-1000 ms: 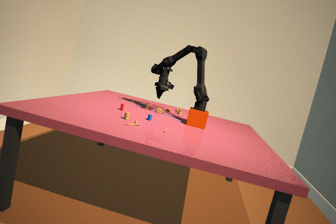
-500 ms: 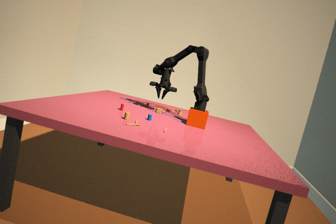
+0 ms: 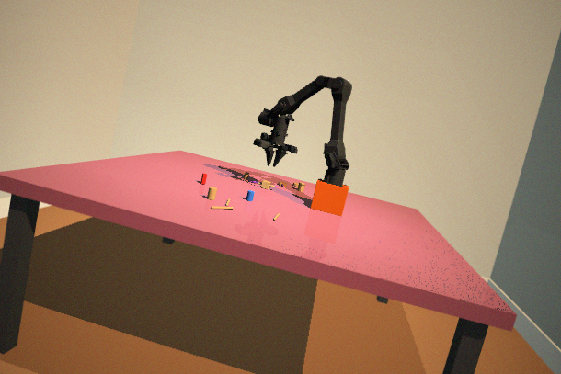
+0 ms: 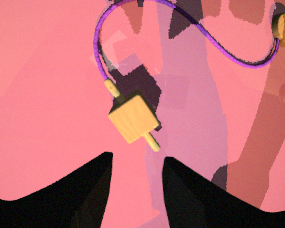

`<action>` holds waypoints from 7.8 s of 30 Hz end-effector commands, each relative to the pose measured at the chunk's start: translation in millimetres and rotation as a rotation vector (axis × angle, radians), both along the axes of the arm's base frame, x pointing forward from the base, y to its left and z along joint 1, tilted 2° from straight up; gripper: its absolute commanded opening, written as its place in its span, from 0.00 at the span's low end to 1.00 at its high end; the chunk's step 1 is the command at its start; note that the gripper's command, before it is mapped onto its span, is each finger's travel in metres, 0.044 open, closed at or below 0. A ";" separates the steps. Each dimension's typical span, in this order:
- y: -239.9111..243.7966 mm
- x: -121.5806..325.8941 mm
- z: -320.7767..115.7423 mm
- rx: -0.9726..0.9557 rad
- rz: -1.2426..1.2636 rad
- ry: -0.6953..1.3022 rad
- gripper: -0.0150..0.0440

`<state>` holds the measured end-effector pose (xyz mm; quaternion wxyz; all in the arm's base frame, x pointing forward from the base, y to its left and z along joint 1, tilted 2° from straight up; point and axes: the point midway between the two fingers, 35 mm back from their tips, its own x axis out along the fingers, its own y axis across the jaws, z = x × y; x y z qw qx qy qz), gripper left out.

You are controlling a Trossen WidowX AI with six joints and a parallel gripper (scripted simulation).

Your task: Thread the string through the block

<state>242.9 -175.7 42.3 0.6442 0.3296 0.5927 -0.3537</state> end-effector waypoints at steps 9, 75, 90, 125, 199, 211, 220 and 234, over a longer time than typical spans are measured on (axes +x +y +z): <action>7.7 -19.2 -6.3 -0.016 0.719 0.061 0.46; 3.8 -17.6 -86.8 -0.016 0.719 0.062 0.46; 3.8 -17.6 -86.8 -0.016 0.719 0.062 0.46; 3.8 -17.6 -86.8 -0.016 0.719 0.062 0.46; 2.2 -15.3 -74.6 -0.035 0.716 0.050 0.25; 2.2 -15.3 -74.6 -0.035 0.716 0.050 0.25; 2.2 -15.3 -74.6 -0.035 0.716 0.050 0.25; 2.2 -15.3 -74.6 -0.035 0.716 0.050 0.25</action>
